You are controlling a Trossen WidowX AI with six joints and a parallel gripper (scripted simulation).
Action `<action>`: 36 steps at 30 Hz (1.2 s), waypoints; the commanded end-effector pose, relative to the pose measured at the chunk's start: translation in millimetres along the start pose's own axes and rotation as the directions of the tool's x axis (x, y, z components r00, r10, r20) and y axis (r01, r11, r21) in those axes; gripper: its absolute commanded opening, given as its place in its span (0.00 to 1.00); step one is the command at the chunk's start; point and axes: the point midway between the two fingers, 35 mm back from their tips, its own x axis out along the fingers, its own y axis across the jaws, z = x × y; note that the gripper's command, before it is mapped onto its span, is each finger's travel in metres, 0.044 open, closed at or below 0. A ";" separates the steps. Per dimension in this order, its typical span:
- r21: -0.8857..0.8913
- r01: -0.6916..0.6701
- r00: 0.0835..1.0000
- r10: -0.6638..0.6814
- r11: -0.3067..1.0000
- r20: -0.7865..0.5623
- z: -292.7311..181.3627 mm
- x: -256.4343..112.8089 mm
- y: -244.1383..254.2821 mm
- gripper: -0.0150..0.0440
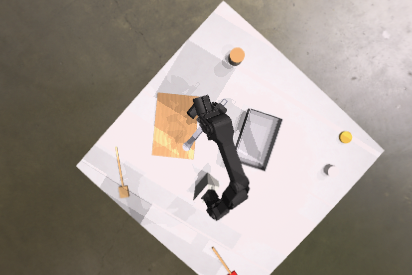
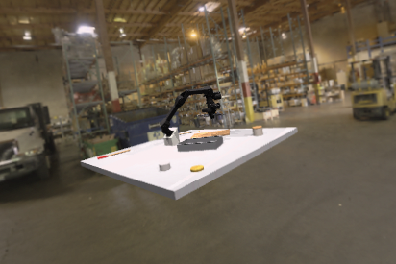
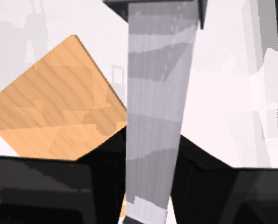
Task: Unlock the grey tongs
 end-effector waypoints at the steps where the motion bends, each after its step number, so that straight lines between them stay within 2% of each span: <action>1: -0.119 -0.002 1.000 0.001 0.993 -0.007 -26.6 0.3 27.4 0.00; 19: -0.557 0.003 1.000 -0.014 0.831 -0.015 -151.7 10.8 113.5 0.00; 27: -0.562 0.003 1.000 -0.010 0.827 -0.008 -152.9 11.2 115.0 0.00; 36: -0.587 0.003 0.993 0.068 0.809 0.098 -152.4 13.1 128.0 0.00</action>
